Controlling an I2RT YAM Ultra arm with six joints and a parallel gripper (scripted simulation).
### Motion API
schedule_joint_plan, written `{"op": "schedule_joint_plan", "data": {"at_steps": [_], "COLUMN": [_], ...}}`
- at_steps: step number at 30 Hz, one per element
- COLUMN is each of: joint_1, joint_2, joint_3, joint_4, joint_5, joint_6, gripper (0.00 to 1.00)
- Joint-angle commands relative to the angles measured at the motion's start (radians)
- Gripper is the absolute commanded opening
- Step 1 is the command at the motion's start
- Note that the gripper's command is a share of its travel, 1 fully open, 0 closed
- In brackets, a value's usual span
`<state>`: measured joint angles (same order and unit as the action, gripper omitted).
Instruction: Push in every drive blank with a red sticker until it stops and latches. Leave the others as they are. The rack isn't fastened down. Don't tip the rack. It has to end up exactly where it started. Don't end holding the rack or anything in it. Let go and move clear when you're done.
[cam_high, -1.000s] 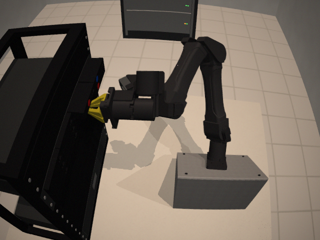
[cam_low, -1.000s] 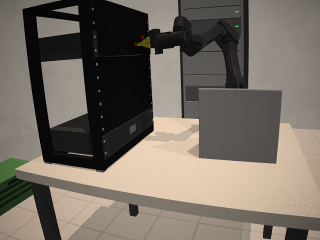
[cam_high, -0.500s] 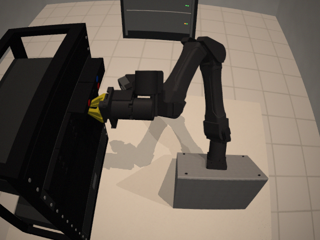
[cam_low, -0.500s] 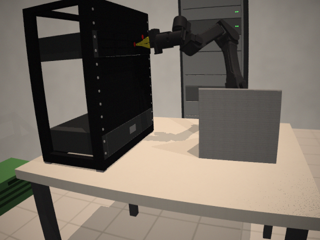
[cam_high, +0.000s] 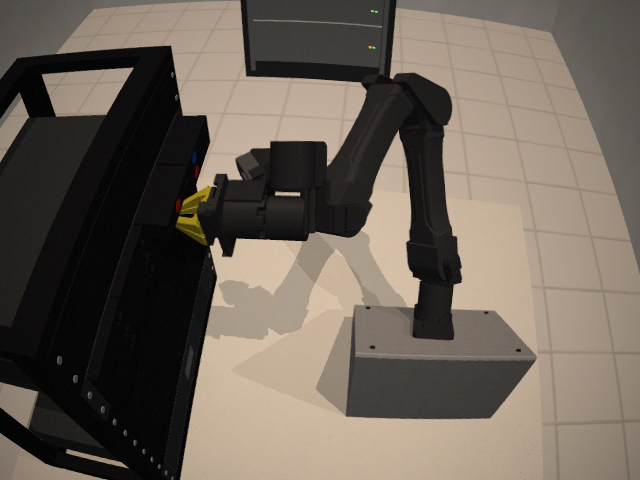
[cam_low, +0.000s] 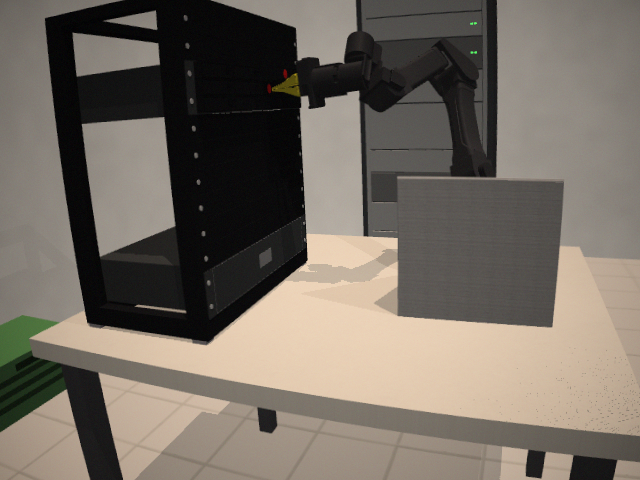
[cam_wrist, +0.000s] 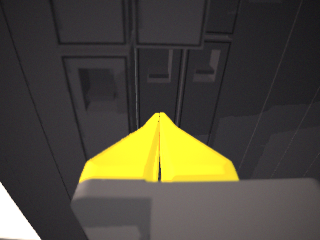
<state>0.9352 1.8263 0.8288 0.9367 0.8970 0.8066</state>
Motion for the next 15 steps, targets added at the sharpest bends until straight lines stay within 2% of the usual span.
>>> {"op": "schedule_joint_plan", "data": {"at_steps": [1, 15], "joint_1": [0.004, 0.002], "joint_2": [0.011, 0.016], "joint_3": [0.067, 0.08], "joint_4": [0.029, 0.022], "joint_5": [-0.078, -0.082], "joint_6": [-0.015, -0.015], "gripper": [0.0, 0.0]}}
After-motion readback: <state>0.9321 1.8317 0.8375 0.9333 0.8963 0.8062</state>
